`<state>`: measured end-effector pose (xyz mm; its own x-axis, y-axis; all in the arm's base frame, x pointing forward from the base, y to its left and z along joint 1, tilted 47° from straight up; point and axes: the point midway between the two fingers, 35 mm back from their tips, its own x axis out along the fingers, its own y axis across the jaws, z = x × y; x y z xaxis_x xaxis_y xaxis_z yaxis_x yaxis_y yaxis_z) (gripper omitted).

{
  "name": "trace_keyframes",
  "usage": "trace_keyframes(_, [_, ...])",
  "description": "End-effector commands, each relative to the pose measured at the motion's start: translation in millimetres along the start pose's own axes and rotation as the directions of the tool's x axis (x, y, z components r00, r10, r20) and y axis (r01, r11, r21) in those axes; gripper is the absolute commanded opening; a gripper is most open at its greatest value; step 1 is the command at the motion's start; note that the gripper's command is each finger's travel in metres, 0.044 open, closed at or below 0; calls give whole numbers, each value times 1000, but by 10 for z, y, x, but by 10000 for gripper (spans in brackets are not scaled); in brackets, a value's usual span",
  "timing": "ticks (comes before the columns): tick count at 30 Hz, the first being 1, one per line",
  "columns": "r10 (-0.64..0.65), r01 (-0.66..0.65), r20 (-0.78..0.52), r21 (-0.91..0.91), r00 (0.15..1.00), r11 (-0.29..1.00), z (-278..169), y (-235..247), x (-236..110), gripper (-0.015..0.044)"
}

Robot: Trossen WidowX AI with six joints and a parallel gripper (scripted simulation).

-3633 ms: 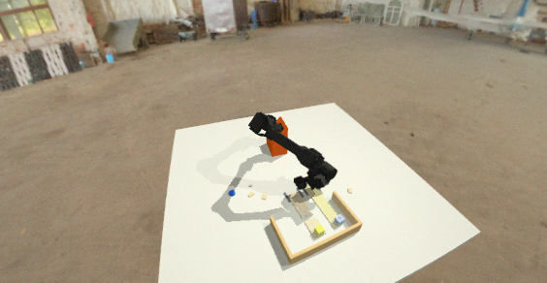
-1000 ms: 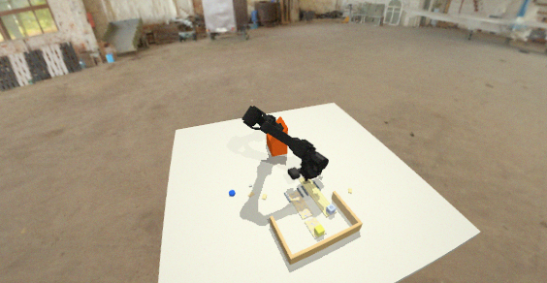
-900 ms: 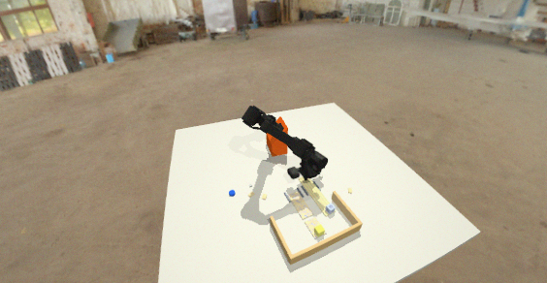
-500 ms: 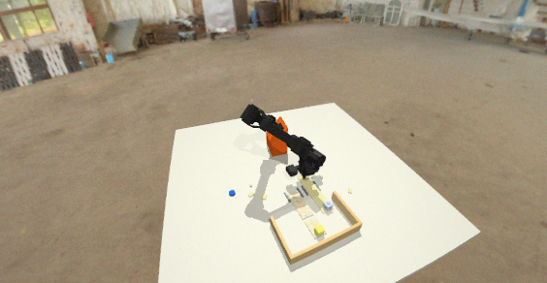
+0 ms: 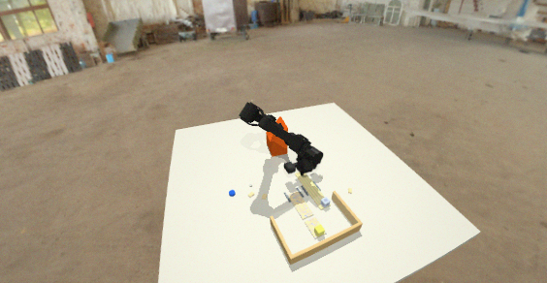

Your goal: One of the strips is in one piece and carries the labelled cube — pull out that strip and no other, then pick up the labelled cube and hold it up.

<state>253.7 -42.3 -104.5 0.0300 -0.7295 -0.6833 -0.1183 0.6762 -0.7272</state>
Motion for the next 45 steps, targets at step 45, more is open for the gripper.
trace_keyframes(45, [4,-4,-26,-12,1000,1000,-748,11,21,0])
